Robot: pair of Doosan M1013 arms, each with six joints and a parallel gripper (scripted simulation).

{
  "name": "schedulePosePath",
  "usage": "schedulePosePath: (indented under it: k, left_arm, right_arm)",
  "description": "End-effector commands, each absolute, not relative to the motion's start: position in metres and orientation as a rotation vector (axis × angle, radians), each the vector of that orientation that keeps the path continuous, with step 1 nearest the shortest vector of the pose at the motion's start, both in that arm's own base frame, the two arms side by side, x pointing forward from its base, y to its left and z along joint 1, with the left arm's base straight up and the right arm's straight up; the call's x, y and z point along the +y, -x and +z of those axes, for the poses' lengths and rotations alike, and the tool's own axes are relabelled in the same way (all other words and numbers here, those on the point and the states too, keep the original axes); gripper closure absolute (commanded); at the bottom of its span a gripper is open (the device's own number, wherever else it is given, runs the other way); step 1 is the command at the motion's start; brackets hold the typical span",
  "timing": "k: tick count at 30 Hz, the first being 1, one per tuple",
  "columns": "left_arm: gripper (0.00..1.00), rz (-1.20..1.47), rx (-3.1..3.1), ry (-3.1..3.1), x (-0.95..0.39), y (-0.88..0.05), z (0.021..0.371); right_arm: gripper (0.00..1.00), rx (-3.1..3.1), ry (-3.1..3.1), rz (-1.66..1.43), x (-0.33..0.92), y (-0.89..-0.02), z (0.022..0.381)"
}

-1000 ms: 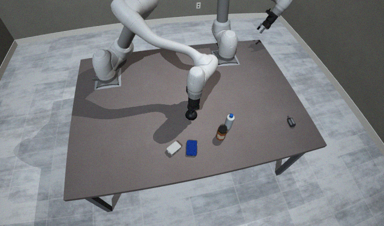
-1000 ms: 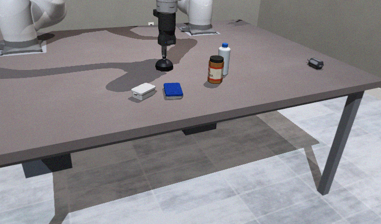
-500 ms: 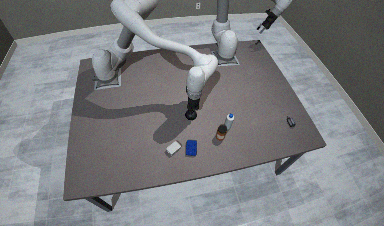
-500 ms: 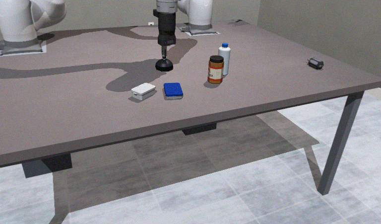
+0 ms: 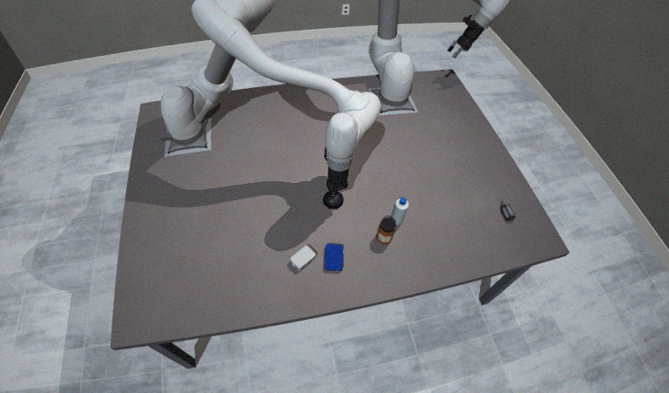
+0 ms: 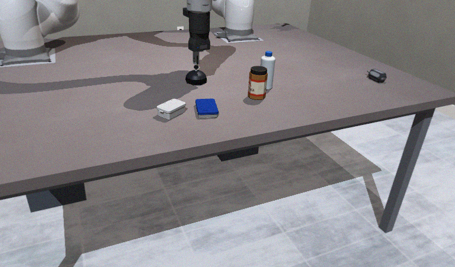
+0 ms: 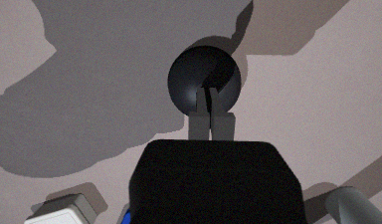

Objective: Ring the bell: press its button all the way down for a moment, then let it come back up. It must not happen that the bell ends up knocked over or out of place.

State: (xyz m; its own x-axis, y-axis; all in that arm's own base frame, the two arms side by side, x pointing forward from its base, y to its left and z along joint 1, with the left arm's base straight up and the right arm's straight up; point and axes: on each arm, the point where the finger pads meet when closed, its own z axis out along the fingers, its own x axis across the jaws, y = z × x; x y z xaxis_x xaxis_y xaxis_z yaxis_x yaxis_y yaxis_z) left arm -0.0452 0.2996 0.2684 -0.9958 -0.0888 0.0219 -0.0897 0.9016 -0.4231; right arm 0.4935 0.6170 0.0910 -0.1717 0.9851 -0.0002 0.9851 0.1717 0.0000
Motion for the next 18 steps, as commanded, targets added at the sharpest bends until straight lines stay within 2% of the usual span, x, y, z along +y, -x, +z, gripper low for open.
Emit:
schedulePosePath:
  k: [1,18]
  left_arm:
    - [0.0,0.679,-3.061,-0.144,0.3,0.045,0.269]
    - [0.0,0.679,-3.061,-0.144,0.3,0.045,0.269]
  right_arm:
    - [0.83,2.405,-2.022,0.003,0.618,-0.494,0.1]
    - [0.83,2.405,-2.022,0.003,0.617,-0.494,0.14]
